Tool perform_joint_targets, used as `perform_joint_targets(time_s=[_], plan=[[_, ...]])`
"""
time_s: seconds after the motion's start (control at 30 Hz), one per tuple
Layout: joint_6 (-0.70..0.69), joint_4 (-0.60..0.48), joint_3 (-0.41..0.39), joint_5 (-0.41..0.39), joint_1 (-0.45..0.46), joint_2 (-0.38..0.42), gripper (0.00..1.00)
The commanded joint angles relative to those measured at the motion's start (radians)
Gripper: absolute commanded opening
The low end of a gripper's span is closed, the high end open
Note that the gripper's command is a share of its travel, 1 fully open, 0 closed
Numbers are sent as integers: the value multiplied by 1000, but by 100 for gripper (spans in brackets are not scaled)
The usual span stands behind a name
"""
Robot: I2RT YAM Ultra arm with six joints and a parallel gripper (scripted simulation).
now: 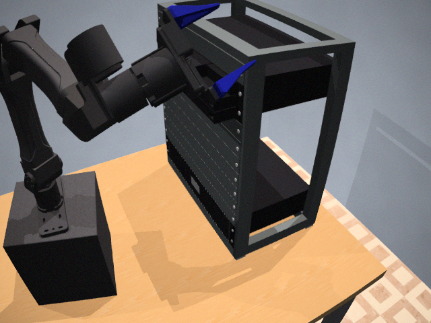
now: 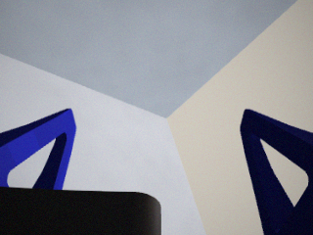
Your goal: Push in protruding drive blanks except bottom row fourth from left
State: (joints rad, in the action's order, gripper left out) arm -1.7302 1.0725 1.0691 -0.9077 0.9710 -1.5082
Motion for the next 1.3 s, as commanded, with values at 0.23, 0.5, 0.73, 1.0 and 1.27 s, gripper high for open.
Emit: perform_joint_targets(time_s=[0.23, 0.5, 0.73, 1.0, 1.27], plan=[[7, 9, 19, 12, 0, 18, 100], [7, 9, 19, 12, 0, 18, 100], [0, 3, 5, 4, 0, 5, 100], [0, 3, 5, 4, 0, 5, 100], [3, -12, -28, 5, -7, 31, 100]])
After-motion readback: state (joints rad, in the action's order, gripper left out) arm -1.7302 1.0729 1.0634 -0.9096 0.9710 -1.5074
